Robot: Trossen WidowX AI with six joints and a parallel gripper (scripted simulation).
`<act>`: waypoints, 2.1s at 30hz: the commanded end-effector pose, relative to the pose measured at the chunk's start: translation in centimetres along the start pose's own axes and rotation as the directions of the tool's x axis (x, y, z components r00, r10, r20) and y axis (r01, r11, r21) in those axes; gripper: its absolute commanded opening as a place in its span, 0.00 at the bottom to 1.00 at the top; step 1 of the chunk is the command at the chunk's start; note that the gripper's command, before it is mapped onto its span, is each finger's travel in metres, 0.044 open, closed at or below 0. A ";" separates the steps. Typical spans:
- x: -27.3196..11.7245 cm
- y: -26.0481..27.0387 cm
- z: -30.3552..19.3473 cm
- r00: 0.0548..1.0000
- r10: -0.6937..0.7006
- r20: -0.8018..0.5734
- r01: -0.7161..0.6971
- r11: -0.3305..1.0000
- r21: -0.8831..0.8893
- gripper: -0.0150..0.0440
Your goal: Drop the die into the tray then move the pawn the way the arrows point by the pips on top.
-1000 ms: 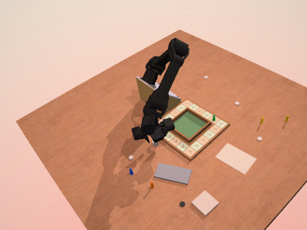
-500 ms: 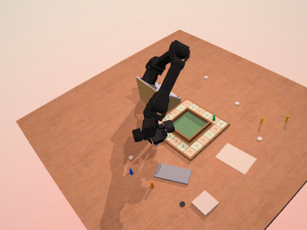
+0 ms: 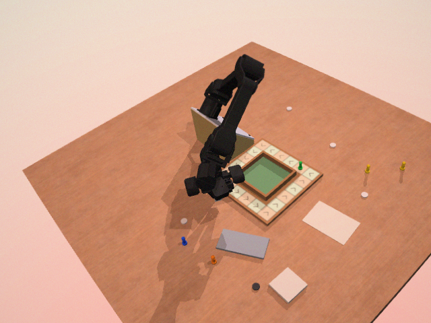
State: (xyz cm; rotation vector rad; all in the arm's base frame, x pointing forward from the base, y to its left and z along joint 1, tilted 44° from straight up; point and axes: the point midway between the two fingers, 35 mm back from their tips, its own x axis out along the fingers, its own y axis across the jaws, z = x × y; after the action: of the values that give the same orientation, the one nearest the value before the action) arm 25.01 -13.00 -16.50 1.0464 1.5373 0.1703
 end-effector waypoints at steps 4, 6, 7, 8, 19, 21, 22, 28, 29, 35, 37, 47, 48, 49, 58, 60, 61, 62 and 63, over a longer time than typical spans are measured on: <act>-6.3 0.1 0.8 1.000 -0.011 0.022 0.011 1.000 -0.009 0.25; -8.0 0.1 0.7 1.000 -0.011 0.022 0.011 1.000 -0.009 0.25; -8.9 0.2 0.6 1.000 -0.011 0.021 0.011 1.000 -0.009 0.25; -9.6 0.2 0.5 1.000 -0.010 0.020 0.011 1.000 -0.009 0.25; -9.9 2.1 0.5 1.000 -0.016 0.023 0.013 0.995 0.101 0.25; -9.8 2.9 0.4 1.000 -0.017 0.024 0.014 0.989 0.150 0.25; -9.7 3.3 0.4 1.000 -0.018 0.025 0.014 0.985 0.174 0.25; -9.3 5.8 0.2 0.999 -0.022 0.027 0.012 0.949 0.315 0.25; -9.2 6.2 0.1 0.999 -0.022 0.028 0.011 0.941 0.338 0.25; -8.7 8.6 -0.4 0.999 -0.022 0.029 0.006 0.882 0.470 0.25; -8.5 9.4 -0.6 0.999 -0.022 0.029 0.004 0.859 0.512 0.25; -7.4 13.2 -1.9 1.000 -0.016 0.027 -0.007 0.713 0.701 0.25; -7.3 13.5 -2.1 1.000 -0.015 0.026 -0.008 0.696 0.718 0.25; -7.2 13.9 -2.2 1.000 -0.014 0.026 -0.009 0.679 0.734 0.25; -6.1 17.0 -4.0 1.000 -0.003 0.018 -0.014 0.507 0.862 0.25; -5.9 17.6 -4.4 1.000 0.000 0.015 -0.014 0.466 0.885 0.25; -5.8 17.9 -4.6 1.000 0.001 0.014 -0.013 0.448 0.894 0.25; -5.7 18.0 -4.7 1.000 0.002 0.014 -0.013 0.438 0.899 0.25; -5.7 18.1 -4.7 1.000 0.002 0.013 -0.013 0.434 0.901 0.25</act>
State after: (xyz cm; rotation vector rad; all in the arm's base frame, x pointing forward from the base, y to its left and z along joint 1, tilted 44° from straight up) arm 29.52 -5.12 -0.15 1.8534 1.6089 -0.7438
